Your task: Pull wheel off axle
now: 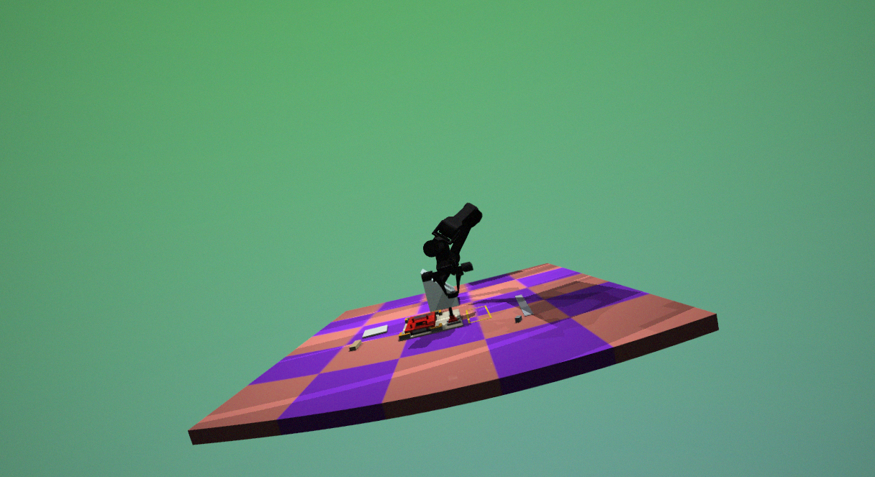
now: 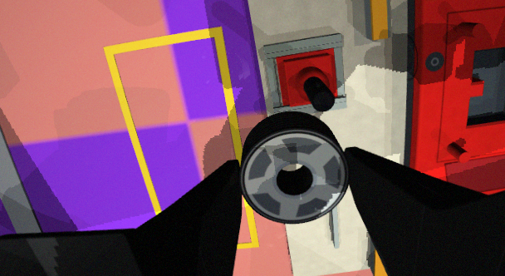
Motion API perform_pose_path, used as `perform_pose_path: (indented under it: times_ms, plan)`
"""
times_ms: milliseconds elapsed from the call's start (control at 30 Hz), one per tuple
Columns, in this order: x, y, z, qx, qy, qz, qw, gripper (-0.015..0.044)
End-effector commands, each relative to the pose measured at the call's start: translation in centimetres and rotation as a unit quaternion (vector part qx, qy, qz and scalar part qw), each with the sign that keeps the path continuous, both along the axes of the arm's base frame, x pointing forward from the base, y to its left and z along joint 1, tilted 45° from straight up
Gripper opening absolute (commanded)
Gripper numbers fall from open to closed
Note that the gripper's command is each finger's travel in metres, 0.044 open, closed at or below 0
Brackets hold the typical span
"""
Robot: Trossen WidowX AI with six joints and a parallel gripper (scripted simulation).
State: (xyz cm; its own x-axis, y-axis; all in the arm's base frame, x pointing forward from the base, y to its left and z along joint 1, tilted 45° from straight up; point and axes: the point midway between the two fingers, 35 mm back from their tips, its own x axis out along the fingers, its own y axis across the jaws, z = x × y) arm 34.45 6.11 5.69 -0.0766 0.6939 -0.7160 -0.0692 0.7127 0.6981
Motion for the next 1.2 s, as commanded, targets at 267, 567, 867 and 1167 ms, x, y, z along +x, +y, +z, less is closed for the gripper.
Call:
perform_pose_path:
  times_ms: [267,567,867,1167]
  plan:
    - [-2.4,2.4,3.1,0.002,-0.001,-0.001,1.000,0.0000]
    - [-4.2,3.9,4.9,0.002,-0.002,0.000,1.000,0.0000]
    - [-5.0,4.5,5.5,0.003,-0.003,0.001,1.000,0.0000]
    - [-5.1,5.9,4.0,0.003,-0.003,0.001,1.000,0.0000]
